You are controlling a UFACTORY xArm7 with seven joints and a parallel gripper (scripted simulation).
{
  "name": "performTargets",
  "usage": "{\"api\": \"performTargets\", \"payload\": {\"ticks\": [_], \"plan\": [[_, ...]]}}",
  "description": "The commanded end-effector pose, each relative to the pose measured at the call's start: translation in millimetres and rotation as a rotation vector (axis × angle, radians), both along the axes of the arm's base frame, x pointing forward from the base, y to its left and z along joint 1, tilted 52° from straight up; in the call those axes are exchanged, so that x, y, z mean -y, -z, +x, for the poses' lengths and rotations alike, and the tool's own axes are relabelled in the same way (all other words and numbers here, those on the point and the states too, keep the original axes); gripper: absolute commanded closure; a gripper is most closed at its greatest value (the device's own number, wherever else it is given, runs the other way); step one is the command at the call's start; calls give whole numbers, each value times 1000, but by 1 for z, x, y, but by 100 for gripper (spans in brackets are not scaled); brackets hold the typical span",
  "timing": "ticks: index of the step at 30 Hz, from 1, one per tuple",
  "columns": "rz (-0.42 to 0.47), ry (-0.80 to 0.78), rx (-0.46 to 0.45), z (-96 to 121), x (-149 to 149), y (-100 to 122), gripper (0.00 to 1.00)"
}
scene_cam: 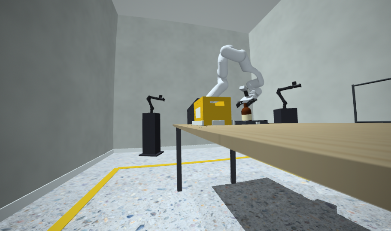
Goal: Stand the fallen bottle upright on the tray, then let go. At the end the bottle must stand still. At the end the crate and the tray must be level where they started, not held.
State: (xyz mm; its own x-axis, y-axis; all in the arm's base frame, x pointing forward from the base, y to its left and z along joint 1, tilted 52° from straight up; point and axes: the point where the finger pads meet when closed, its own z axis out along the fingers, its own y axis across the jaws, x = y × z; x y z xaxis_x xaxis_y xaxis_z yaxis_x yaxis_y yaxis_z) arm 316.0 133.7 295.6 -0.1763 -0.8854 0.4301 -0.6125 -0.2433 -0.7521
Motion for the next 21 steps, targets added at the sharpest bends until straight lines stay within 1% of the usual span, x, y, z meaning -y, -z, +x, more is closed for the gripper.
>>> {"api": "performTargets", "payload": {"ticks": [1, 21], "plan": [[2, 0, 1, 0, 0, -1, 0], [2, 0, 1, -9, 9, -11, 0]]}}
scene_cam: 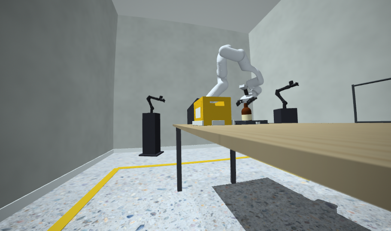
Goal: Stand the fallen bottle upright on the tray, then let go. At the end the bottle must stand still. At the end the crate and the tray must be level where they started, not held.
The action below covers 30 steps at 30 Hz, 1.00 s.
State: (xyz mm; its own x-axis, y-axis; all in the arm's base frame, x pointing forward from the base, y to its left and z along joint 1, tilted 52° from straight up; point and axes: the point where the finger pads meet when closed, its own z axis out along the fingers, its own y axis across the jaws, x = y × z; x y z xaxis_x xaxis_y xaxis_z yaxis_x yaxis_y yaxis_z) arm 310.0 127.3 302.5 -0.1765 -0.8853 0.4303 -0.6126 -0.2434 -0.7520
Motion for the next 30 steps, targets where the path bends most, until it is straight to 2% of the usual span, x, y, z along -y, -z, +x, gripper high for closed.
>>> {"api": "performTargets", "payload": {"ticks": [1, 30], "plan": [[2, 0, 1, -4, 4, -5, 0], [2, 0, 1, -35, 36, -41, 0]]}}
